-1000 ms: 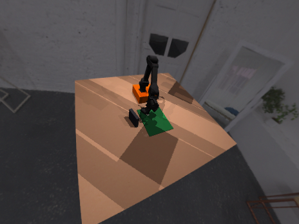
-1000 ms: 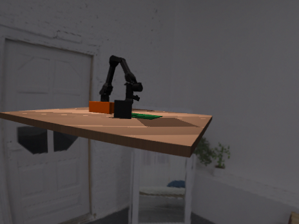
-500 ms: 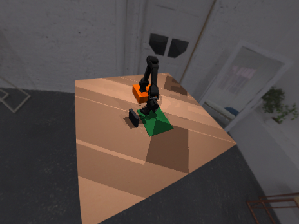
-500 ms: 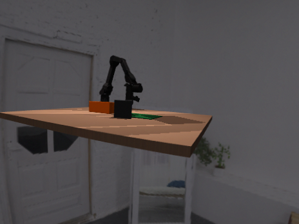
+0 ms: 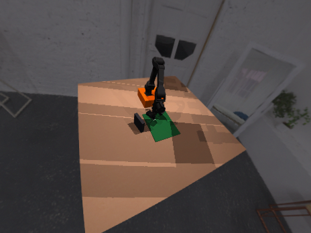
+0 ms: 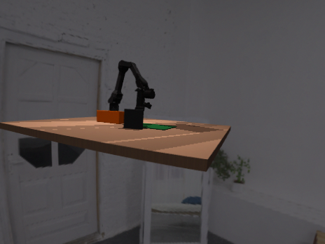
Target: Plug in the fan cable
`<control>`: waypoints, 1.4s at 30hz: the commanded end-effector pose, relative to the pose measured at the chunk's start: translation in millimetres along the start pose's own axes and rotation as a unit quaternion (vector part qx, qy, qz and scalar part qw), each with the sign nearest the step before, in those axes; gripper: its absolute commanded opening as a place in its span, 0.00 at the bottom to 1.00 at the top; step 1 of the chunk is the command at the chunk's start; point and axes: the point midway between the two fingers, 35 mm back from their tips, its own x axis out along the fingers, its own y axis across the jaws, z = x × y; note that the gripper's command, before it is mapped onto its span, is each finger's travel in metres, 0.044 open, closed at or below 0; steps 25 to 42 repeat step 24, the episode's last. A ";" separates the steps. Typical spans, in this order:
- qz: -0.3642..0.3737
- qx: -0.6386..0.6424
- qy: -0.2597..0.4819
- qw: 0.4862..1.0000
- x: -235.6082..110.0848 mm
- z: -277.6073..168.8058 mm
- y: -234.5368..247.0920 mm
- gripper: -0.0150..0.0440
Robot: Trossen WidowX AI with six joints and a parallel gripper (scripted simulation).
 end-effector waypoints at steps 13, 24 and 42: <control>-0.009 -0.001 -0.011 1.000 -42.9 63.0 -13.0 0.69; -0.008 -0.002 -0.014 1.000 -41.3 123.1 -12.8 0.69; -0.008 -0.002 -0.014 1.000 -41.3 123.1 -12.8 0.69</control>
